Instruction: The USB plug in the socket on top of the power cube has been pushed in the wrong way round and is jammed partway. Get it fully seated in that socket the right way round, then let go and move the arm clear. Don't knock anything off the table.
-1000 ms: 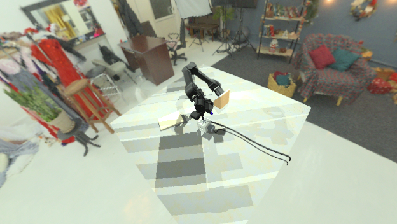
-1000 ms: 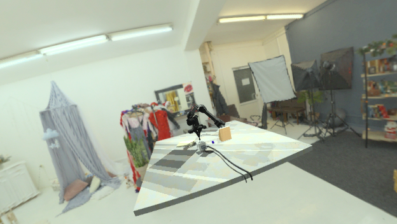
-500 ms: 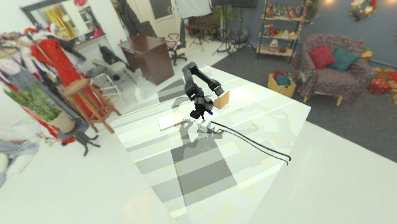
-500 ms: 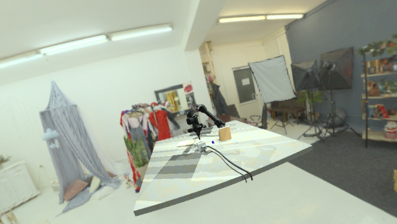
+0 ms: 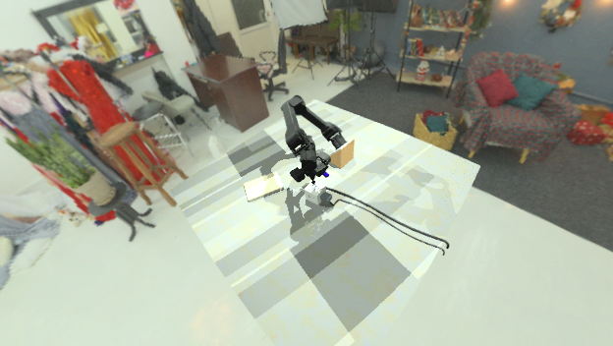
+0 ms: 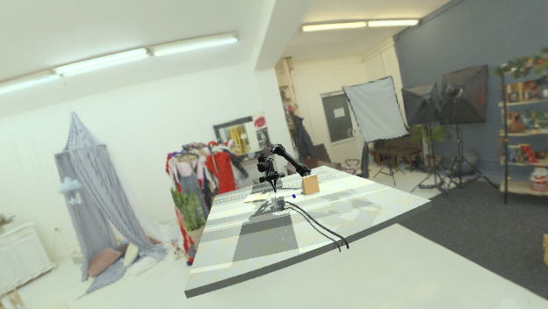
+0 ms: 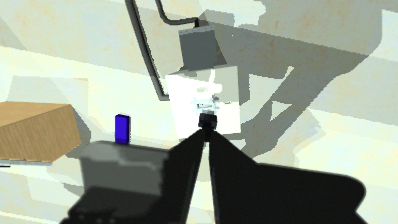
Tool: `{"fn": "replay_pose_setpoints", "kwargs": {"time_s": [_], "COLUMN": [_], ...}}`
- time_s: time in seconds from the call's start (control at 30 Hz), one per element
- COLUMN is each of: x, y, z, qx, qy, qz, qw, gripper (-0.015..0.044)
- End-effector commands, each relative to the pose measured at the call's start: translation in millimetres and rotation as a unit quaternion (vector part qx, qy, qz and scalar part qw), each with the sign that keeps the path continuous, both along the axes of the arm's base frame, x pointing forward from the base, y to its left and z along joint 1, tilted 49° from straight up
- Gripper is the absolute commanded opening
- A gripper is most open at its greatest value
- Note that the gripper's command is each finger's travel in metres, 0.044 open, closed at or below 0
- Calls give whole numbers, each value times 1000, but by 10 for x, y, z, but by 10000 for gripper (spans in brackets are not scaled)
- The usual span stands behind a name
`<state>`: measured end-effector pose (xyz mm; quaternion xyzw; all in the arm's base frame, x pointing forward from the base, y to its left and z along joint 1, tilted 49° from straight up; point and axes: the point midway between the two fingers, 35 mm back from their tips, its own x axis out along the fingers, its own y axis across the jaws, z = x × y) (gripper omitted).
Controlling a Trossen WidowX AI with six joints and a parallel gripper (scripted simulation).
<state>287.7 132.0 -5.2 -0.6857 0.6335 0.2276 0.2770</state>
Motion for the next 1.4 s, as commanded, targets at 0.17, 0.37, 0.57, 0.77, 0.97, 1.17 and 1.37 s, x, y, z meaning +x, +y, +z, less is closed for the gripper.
{"fn": "replay_pose_setpoints", "kwargs": {"time_s": [0.17, 0.37, 0.57, 0.77, 0.97, 1.17, 1.37], "x": [-2, -2, -2, -2, -2, -2, -2], "y": [-3, -3, -3, -3, -3, -3, -3], "z": [-2, -2, -2, -2, -2, -2, -2], "qx": [11, 19, 26, 33, 40, 46, 52], "qy": [-93, -150, -207, -262, -316, -368, -417], "qz": [-83, -134, -185, -234, -282, -328, -373], "qw": [992, 979, 960, 936, 905, 869, 827], "gripper": [0, 0, 0, 0, 0, 0, 0]}}
